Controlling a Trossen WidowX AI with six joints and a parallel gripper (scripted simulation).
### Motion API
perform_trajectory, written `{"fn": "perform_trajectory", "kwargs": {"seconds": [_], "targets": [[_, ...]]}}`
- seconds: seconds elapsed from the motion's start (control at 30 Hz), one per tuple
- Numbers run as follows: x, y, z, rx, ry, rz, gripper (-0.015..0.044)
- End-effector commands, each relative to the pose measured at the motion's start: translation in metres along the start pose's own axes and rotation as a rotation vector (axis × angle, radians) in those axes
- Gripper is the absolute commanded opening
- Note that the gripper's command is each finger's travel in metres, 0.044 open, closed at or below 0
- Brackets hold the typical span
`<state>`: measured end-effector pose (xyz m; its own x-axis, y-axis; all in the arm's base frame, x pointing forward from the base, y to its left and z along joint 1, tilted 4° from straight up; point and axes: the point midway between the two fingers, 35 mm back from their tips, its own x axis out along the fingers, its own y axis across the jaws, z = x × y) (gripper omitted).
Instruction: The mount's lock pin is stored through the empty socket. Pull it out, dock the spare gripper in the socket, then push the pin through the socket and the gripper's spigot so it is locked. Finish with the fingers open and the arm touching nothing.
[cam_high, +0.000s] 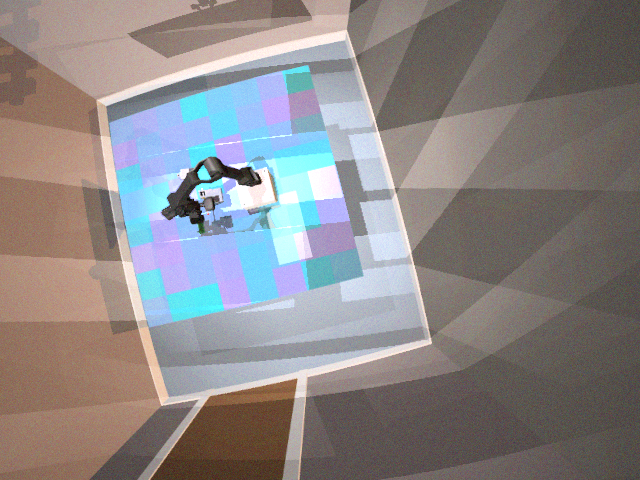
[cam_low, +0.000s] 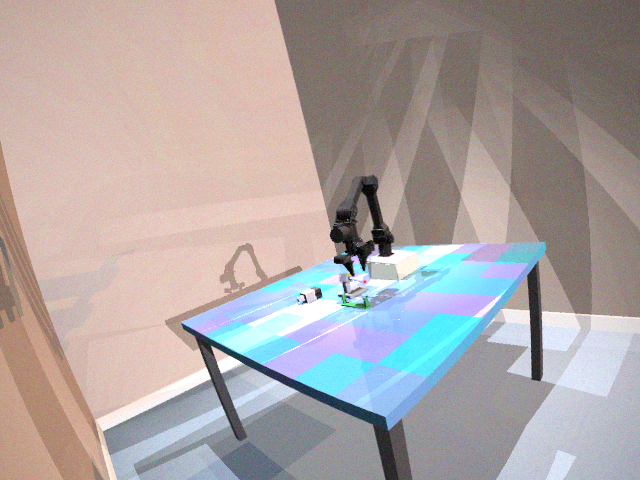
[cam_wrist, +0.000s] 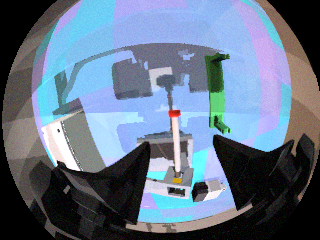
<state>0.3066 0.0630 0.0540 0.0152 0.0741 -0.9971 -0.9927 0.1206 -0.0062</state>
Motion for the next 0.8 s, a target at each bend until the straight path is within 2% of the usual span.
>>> {"fn": "perform_trajectory", "kwargs": {"seconds": [0.0,0.77], "targets": [[0.01,0.001,-0.001,0.007,0.004,0.009,0.03],[0.048,0.002,-0.002,0.007,0.004,0.009,0.03]]}}
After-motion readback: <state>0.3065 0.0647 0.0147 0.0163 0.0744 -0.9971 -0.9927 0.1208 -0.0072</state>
